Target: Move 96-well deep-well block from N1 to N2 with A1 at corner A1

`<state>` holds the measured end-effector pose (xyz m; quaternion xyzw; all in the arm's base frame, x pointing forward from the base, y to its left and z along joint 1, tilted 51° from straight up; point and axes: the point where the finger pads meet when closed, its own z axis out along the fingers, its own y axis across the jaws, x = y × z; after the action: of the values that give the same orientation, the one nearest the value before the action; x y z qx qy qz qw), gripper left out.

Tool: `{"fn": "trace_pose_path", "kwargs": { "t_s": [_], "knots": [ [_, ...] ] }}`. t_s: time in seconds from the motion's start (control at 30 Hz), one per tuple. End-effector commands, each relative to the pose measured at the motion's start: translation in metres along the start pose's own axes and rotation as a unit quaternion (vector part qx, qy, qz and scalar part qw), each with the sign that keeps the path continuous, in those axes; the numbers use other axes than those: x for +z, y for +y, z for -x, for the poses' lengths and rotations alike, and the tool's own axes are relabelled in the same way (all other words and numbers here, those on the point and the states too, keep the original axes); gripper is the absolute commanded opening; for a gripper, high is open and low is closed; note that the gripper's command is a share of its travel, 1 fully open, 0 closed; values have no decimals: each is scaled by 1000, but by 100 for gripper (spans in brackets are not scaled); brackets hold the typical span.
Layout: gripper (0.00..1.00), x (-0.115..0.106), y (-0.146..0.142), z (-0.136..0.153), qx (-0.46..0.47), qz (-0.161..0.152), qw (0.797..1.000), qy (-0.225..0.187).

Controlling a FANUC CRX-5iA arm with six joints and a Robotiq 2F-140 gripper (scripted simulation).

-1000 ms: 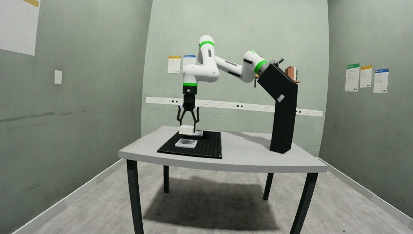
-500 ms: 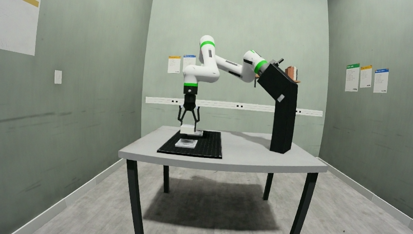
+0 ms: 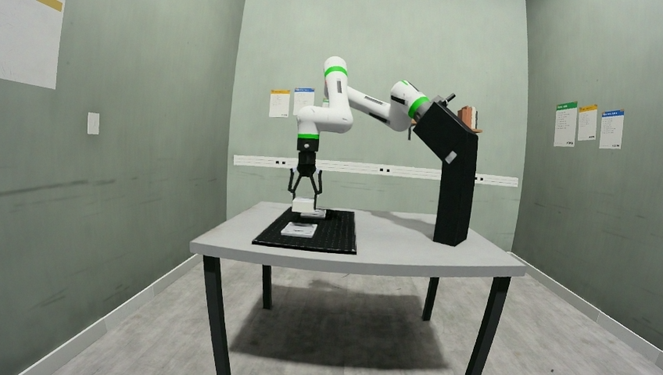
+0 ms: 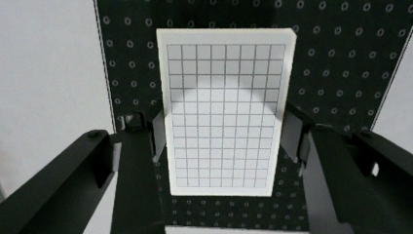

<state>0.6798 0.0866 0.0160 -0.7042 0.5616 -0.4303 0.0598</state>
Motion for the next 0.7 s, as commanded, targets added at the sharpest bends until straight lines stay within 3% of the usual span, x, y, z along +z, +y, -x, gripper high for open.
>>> {"fn": "trace_pose_path", "kwargs": {
  "t_s": [0.0,0.67],
  "knots": [
    [10,-1,0,-12,0,-1,1000,-1],
    [10,-1,6,-72,0,-1,1000,0]
  ]
}}
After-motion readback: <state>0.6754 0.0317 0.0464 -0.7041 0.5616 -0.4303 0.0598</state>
